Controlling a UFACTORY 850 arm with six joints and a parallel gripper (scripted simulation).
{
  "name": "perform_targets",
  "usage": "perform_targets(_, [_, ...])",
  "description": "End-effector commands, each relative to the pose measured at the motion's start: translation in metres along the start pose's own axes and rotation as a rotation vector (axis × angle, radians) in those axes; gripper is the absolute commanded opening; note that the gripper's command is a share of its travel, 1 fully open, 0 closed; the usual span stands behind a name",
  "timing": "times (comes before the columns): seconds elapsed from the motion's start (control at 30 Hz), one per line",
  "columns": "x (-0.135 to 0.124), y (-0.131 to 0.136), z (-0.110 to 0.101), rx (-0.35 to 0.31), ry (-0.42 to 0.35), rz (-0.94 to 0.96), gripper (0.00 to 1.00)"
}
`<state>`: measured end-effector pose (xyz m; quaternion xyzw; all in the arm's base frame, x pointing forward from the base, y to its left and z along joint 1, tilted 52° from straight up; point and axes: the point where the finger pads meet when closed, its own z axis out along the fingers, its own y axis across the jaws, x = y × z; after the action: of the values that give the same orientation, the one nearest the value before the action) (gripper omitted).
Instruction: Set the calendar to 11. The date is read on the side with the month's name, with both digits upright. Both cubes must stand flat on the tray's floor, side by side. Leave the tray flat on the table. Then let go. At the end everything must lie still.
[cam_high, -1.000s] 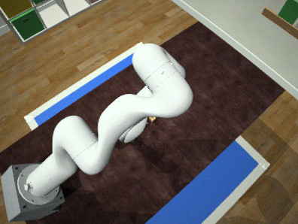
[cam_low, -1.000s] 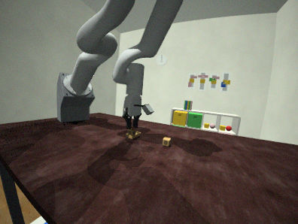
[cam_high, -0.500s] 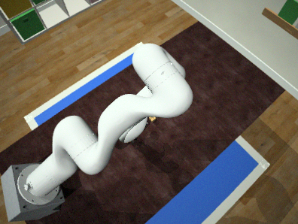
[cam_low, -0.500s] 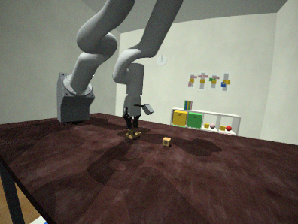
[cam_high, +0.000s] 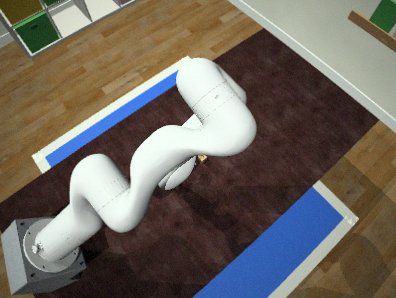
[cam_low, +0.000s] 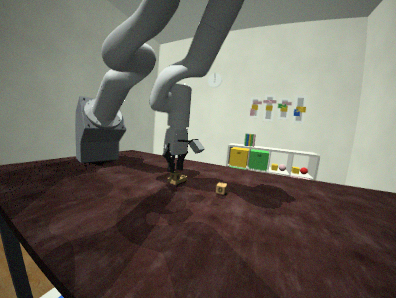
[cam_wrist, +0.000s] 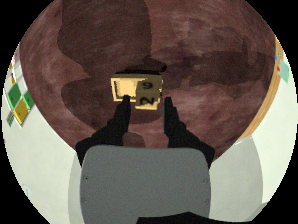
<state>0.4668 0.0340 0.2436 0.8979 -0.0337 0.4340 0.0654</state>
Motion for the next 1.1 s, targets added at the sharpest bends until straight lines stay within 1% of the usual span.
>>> perform_targets(0.0, [0.000, 0.000, 0.004, 0.000, 0.000, 0.000, 0.49])
perform_targets(0.53, [0.000, 0.000, 0.025, 0.000, 0.000, 0.000, 0.49])
perform_targets(1.07, [0.000, 0.000, 0.026, 0.000, 0.000, 0.000, 0.49])
